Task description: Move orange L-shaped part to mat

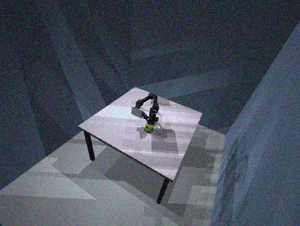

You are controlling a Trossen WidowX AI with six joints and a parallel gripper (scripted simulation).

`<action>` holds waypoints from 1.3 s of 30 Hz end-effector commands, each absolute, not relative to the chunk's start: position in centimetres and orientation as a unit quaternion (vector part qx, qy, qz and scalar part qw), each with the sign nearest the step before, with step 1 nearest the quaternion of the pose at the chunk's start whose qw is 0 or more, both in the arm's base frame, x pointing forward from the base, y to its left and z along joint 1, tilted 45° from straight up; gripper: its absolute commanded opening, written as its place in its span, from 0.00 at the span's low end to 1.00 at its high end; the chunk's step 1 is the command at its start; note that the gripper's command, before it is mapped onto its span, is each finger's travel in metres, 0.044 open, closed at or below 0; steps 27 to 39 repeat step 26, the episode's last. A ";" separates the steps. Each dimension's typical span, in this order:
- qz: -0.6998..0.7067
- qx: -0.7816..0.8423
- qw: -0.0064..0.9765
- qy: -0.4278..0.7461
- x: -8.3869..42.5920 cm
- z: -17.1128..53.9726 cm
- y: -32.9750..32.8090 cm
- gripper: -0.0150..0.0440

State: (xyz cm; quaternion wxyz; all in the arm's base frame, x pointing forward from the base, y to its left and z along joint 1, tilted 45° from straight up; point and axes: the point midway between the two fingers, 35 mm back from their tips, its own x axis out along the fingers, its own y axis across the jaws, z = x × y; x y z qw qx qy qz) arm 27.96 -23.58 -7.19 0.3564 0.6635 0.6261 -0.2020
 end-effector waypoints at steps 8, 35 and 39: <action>-0.208 0.668 0.367 0.613 27.3 -4.8 -26.4 0.93; -0.208 0.668 0.367 0.613 27.3 -4.8 -26.4 0.93; -0.208 0.668 0.367 0.613 27.3 -4.8 -26.4 0.93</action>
